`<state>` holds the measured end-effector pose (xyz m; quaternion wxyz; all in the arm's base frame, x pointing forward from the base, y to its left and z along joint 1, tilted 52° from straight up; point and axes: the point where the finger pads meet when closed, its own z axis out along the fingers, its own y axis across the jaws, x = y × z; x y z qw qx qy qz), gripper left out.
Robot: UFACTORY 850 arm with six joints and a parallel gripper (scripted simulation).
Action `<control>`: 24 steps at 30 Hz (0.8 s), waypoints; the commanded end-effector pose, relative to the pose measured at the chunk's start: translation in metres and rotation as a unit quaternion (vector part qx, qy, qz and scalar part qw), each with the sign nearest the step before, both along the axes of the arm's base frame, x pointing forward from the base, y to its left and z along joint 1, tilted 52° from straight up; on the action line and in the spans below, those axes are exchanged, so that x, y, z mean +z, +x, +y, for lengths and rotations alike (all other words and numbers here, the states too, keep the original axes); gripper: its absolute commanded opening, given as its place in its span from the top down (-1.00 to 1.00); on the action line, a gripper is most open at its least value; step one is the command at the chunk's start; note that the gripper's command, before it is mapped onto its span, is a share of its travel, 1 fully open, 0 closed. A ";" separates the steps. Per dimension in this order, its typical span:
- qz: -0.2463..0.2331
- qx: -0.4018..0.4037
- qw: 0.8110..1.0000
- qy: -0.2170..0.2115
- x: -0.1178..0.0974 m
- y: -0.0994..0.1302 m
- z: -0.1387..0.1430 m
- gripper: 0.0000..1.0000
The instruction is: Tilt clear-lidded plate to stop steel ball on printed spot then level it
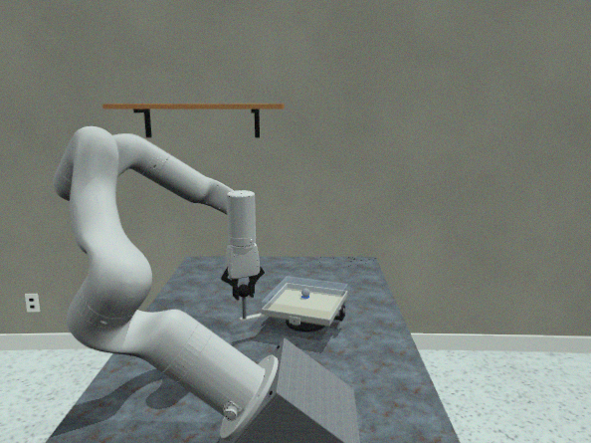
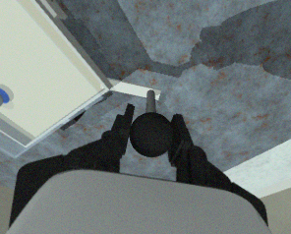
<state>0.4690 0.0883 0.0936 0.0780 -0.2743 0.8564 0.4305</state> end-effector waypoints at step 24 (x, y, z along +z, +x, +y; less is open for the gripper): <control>0.000 0.000 1.000 0.000 0.001 0.003 -0.002 1.00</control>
